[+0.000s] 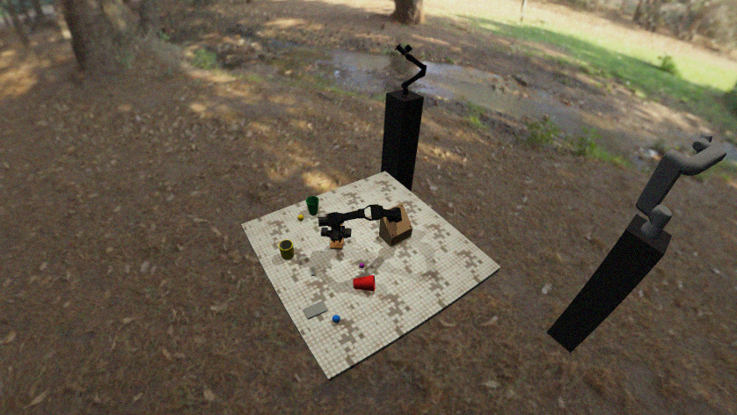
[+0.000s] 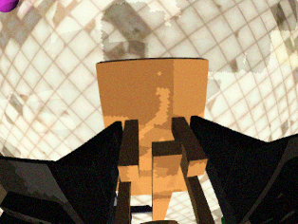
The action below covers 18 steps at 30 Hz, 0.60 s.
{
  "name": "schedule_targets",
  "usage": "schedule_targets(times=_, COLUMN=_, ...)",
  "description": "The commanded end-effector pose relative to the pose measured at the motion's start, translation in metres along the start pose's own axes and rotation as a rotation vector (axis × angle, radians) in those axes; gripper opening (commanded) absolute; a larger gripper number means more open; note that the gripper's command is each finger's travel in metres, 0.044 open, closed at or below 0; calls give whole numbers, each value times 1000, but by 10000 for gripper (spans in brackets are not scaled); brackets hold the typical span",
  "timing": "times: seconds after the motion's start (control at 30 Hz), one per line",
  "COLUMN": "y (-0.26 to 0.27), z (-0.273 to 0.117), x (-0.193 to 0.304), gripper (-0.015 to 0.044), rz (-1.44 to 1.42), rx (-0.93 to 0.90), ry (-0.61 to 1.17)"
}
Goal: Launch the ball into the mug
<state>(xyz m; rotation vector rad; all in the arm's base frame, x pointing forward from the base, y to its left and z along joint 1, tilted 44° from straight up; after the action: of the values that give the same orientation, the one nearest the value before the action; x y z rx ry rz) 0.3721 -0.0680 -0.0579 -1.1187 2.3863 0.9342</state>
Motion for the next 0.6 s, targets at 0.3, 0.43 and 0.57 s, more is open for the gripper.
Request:
schedule_targets(times=0.3, y=-20, z=-6, x=-5, gripper=0, rz=237, rx=17, ry=-10)
schedule_targets(times=0.43, y=-21, z=-4, x=-5, gripper=0, rz=237, rx=17, ry=-10)
schedule_targets(times=0.57, y=-22, z=3, x=-5, gripper=0, rz=237, rx=17, ry=-10)
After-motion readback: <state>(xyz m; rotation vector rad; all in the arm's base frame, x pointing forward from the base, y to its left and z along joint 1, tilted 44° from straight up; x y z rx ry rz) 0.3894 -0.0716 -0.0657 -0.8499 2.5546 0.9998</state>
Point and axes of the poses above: the point midway between the two fingers, 35 mm back from their tips, its own z axis out along the fingers, its own y axis across the jaws, x = y × z, the point moved 5 cm from there along -z, back along the fingers, and after that the axes turned 2 degrees about z, right-handed, at the moved point
